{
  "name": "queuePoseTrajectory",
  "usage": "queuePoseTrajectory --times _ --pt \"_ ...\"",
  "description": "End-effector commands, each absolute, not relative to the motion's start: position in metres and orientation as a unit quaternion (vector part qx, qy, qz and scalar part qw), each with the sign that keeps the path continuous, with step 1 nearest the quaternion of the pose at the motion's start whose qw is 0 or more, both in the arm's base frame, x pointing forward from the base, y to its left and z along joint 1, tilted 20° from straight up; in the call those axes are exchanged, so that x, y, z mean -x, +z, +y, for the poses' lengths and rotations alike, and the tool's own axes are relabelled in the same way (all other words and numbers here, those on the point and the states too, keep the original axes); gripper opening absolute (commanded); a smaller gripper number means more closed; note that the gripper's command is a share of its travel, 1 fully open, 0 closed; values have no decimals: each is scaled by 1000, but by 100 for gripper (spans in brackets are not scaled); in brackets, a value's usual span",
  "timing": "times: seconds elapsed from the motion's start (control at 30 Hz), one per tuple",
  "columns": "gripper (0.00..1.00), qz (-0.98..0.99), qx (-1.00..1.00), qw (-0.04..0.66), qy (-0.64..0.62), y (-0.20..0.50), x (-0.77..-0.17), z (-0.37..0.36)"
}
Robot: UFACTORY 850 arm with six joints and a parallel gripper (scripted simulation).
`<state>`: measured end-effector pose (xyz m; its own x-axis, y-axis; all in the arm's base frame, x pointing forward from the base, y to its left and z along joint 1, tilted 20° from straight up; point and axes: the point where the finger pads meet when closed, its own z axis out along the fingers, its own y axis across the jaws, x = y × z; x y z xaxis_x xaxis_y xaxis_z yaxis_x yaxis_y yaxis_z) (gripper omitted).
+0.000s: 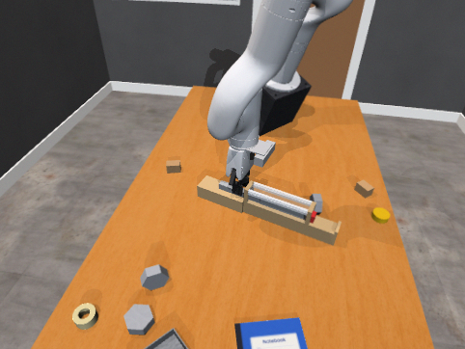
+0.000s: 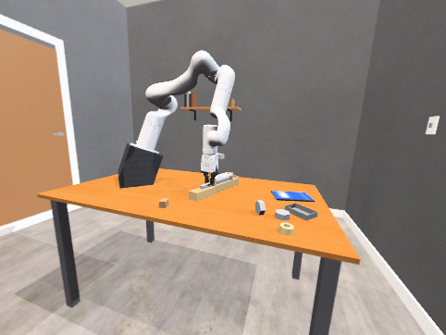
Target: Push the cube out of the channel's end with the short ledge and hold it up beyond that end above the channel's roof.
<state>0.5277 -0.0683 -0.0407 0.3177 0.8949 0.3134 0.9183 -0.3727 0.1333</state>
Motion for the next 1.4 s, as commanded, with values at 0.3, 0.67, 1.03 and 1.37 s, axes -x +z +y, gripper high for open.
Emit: queuePoseTrajectory --times 0.3,0.67,1.03,1.37 --pt "39 -559 811 35 -170 12 -516 -82" --pt "0 -559 811 34 -169 -6 -499 -134" --pt "0 -559 811 35 -170 -33 -489 -162" --pt "0 -559 811 35 -170 -62 -497 -155"
